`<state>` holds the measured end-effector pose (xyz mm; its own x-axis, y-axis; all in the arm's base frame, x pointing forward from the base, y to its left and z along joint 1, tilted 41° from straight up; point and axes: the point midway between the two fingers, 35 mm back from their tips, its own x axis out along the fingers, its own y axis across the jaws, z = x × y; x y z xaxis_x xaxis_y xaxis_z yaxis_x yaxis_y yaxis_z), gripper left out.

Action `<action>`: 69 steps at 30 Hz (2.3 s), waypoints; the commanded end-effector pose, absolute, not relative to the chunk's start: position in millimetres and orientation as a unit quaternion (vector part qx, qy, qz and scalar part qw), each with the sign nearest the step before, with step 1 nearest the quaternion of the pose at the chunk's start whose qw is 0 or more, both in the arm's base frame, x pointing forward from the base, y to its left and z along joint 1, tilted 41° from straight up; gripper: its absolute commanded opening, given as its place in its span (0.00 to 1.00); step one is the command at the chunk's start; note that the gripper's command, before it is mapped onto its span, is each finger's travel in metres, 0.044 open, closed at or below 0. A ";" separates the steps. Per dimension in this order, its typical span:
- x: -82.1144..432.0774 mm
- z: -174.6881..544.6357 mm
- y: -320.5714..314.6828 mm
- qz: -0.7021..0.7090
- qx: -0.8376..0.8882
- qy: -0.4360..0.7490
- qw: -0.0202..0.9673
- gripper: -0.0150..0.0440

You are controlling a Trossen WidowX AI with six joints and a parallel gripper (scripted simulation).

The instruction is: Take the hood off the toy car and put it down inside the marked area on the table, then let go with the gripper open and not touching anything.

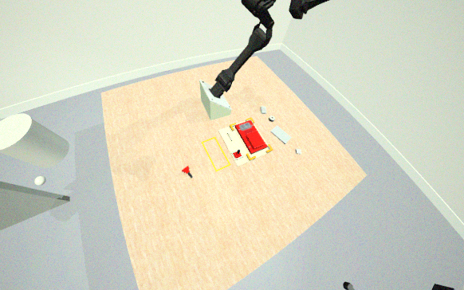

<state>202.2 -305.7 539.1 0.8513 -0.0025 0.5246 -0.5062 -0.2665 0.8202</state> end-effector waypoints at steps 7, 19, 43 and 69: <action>237.5 516.6 -323.3 0.180 0.769 -0.171 0.589 1.00; 321.4 442.5 -334.6 0.079 0.766 -0.128 0.625 1.00; 432.4 242.0 -218.9 -0.048 0.644 0.193 0.738 1.00; 339.0 95.7 -13.1 0.165 0.323 0.613 0.702 1.00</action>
